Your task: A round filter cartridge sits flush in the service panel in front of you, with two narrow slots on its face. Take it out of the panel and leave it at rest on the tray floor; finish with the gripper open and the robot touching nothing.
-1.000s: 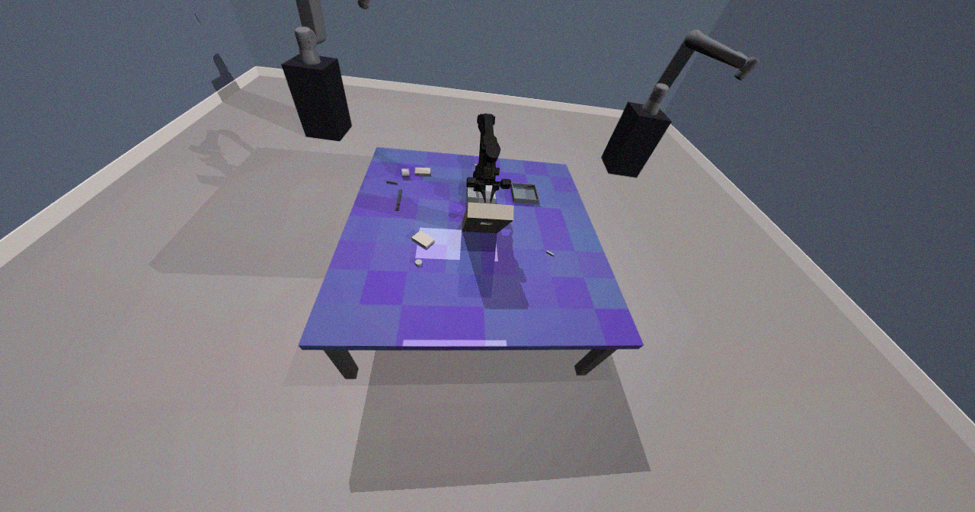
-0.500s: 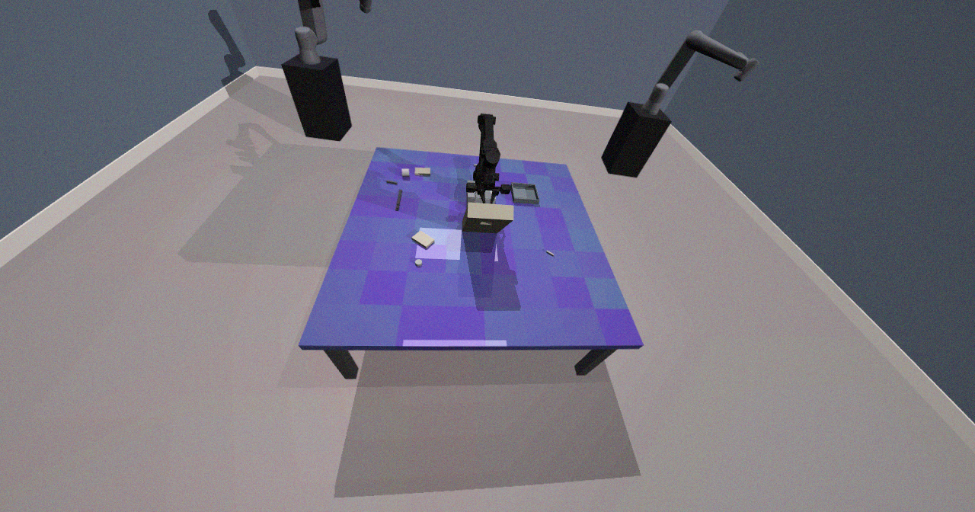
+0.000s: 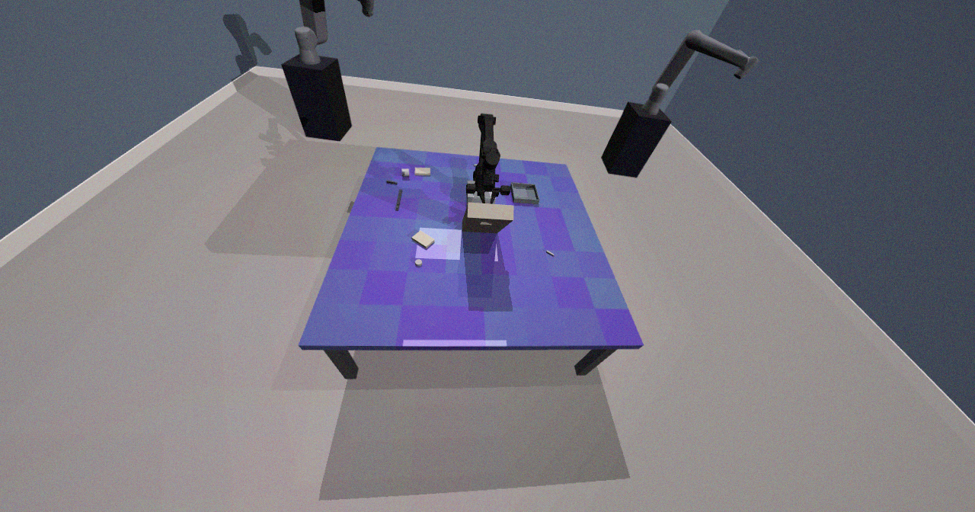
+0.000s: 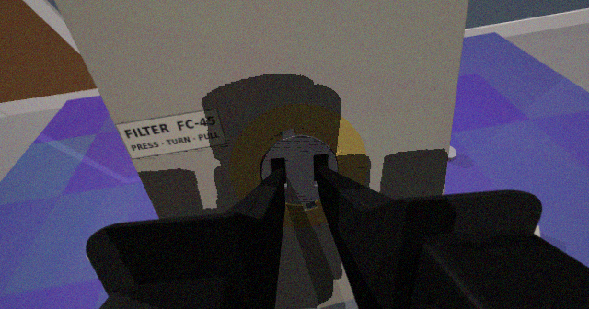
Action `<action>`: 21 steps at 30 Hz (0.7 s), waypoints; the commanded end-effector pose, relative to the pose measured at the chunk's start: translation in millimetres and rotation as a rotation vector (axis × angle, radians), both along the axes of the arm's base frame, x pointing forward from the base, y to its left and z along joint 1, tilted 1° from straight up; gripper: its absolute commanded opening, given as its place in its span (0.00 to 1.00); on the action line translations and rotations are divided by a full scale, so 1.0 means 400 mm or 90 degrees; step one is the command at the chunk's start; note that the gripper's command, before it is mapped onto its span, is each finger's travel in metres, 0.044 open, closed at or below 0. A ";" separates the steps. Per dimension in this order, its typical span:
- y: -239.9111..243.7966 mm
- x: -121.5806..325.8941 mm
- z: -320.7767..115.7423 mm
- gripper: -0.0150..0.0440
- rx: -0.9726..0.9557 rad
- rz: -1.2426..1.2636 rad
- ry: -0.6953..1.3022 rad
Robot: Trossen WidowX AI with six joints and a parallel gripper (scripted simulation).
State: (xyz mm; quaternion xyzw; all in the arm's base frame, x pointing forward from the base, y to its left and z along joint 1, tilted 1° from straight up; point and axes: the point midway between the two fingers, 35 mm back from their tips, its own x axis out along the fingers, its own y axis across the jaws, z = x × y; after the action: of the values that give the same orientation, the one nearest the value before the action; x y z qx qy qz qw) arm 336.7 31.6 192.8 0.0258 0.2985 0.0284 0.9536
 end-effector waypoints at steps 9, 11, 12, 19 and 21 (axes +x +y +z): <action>0.000 0.002 0.001 0.41 0.000 0.000 -0.001; 0.000 0.002 0.002 0.41 0.000 0.000 -0.001; 0.000 0.002 0.002 0.41 0.000 0.000 -0.001; 0.001 0.009 -0.003 0.41 0.000 0.000 -0.001; 0.001 0.011 -0.004 0.41 0.000 0.000 -0.001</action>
State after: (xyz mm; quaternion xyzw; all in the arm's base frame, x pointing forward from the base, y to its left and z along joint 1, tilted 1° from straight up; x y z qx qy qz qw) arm 339.6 32.0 191.5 0.0258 0.2986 0.0285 0.9536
